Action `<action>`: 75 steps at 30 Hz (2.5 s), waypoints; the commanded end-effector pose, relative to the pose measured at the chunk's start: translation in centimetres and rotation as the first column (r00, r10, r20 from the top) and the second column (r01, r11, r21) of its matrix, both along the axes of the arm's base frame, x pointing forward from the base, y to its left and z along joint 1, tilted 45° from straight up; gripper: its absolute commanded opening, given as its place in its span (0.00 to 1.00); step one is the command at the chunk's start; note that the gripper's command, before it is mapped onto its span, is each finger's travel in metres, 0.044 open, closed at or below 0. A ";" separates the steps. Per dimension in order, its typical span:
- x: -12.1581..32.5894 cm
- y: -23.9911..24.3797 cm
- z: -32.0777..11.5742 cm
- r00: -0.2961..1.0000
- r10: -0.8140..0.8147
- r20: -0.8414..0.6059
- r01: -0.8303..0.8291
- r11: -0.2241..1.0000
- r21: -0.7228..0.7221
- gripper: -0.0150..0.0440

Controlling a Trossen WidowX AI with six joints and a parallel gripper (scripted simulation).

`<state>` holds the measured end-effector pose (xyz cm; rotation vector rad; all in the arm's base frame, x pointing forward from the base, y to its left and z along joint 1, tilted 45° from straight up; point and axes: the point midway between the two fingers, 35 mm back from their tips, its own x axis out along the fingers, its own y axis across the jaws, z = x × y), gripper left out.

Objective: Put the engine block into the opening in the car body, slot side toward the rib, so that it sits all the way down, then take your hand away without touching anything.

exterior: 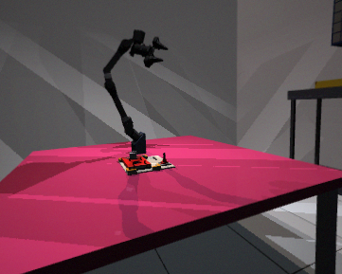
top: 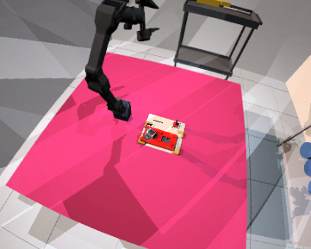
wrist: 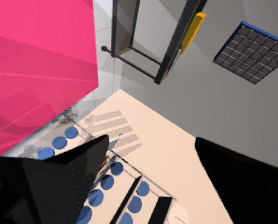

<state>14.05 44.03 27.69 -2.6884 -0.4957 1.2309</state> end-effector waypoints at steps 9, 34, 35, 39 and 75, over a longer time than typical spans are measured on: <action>2.9 -2.2 -1.4 0.977 -0.205 -0.067 0.208 0.977 0.053 1.00; 11.3 -12.9 -6.6 0.510 -0.806 -0.299 0.860 0.475 0.187 1.00; 11.5 -13.4 -6.8 0.483 -0.820 -0.307 0.875 0.444 0.191 1.00; 12.4 -15.4 -7.6 0.369 -0.865 -0.339 0.927 0.315 0.205 1.00; 14.2 -33.9 -13.8 -0.531 -0.609 -0.589 0.541 -0.779 0.317 1.00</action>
